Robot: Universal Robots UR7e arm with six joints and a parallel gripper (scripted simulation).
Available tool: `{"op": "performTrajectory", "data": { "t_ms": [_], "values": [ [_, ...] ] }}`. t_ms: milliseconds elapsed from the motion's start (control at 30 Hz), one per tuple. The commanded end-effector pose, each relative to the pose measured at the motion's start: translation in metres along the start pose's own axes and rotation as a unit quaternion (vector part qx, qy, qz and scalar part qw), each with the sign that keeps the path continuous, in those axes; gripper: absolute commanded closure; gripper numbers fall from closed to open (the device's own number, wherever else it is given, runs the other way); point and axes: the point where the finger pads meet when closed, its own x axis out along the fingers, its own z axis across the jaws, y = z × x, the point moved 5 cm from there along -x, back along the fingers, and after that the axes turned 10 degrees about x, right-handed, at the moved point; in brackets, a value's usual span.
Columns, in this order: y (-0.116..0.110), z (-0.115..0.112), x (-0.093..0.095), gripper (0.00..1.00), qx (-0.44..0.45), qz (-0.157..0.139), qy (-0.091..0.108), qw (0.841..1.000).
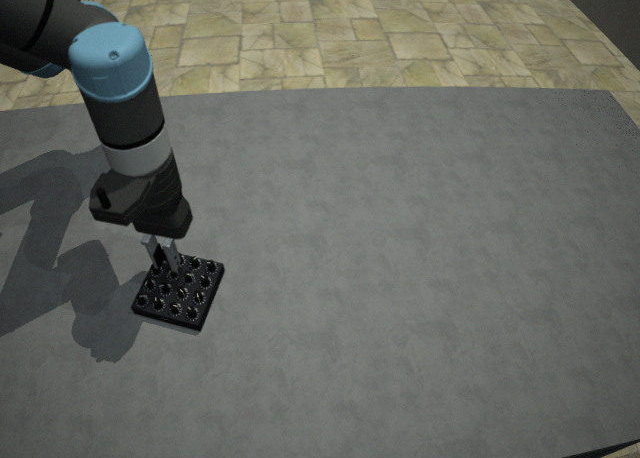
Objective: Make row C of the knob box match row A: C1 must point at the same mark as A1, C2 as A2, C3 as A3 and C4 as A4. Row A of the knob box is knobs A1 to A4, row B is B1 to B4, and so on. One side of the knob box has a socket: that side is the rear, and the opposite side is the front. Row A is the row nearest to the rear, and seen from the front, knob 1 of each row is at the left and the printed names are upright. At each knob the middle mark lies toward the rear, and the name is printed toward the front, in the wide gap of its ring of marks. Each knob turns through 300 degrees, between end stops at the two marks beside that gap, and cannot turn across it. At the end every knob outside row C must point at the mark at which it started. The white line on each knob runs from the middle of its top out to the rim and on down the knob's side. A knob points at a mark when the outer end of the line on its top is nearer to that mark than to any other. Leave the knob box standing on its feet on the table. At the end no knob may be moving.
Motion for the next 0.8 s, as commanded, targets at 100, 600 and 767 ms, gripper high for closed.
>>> {"op": "performTrajectory", "data": {
  "t_ms": [100,600,767],
  "values": [
    [-0.0001,0.0004,0.0077,0.54,0.001,0.000,0.001,1.000],
    [0.0002,-0.0001,0.0096,0.54,0.001,0.000,0.001,1.000],
    [0.0002,-0.0001,0.0096,0.54,0.001,0.000,0.001,1.000]
  ]
}}
